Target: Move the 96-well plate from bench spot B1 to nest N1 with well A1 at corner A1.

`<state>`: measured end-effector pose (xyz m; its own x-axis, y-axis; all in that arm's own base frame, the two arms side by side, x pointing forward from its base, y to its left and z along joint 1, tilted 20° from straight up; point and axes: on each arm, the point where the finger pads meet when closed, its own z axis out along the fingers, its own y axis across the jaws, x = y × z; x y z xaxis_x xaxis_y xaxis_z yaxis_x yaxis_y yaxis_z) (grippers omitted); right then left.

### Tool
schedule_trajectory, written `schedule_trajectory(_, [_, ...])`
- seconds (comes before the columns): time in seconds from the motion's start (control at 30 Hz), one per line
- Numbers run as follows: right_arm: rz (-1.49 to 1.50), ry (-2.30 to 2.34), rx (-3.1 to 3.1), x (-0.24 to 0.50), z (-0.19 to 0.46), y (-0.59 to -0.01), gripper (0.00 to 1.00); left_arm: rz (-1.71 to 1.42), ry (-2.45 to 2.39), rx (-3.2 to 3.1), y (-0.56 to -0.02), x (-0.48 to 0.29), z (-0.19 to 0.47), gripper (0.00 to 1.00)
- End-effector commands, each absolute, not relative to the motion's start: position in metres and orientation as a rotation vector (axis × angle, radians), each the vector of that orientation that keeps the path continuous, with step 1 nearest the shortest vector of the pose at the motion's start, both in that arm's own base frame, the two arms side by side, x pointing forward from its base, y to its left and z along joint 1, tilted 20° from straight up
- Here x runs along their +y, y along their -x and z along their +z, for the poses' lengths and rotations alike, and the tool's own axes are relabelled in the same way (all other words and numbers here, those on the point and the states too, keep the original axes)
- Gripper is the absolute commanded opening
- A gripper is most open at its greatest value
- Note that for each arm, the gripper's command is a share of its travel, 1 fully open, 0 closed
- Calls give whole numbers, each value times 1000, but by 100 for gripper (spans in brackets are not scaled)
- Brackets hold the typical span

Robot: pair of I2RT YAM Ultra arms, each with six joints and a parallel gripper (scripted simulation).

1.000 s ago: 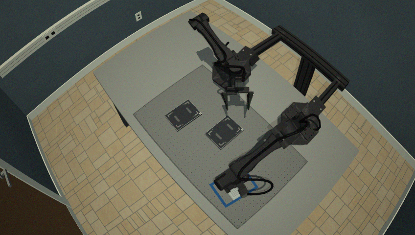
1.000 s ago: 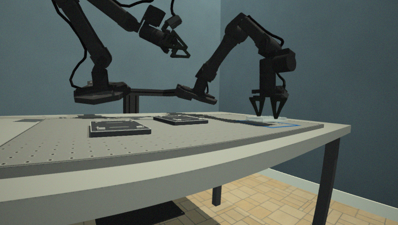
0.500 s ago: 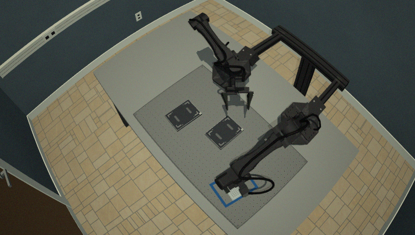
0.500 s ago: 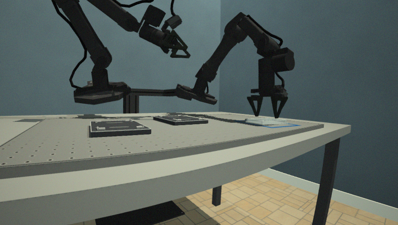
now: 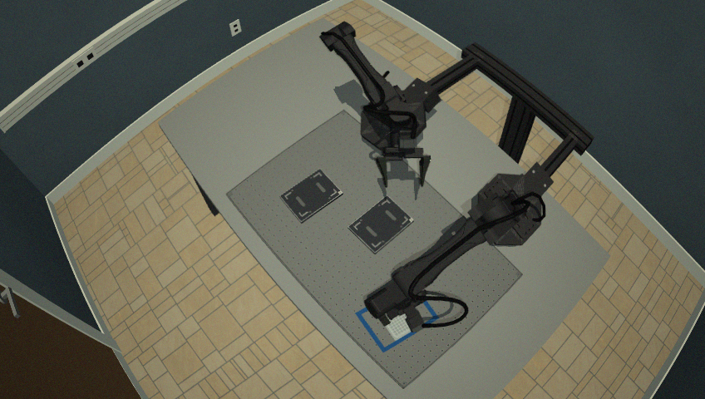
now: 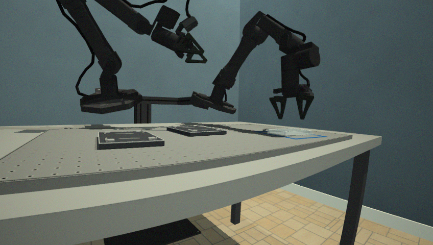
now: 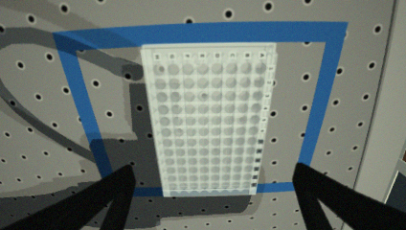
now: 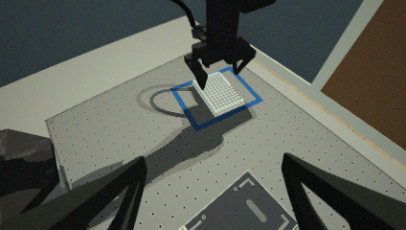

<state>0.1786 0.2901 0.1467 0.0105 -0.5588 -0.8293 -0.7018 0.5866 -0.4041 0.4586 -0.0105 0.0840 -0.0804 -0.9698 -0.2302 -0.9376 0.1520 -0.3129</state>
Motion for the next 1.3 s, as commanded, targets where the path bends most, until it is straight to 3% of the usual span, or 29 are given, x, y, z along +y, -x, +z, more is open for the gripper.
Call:
schedule_trajectory(0.0, [184,1042,1628,294,159,-177,100,-103,1820,2051,-461,-16,103,100])
schedule_trajectory(0.3, [184,1042,1628,294,159,-177,100,-124,1815,2040,-441,-29,176,100])
schedule_trajectory(0.73, [184,1042,1628,294,159,-177,100,-54,1783,2132,-438,-23,150,100])
schedule_trajectory(1.27, [184,1042,1628,294,159,-177,100,93,1059,2569,-444,-21,138,100])
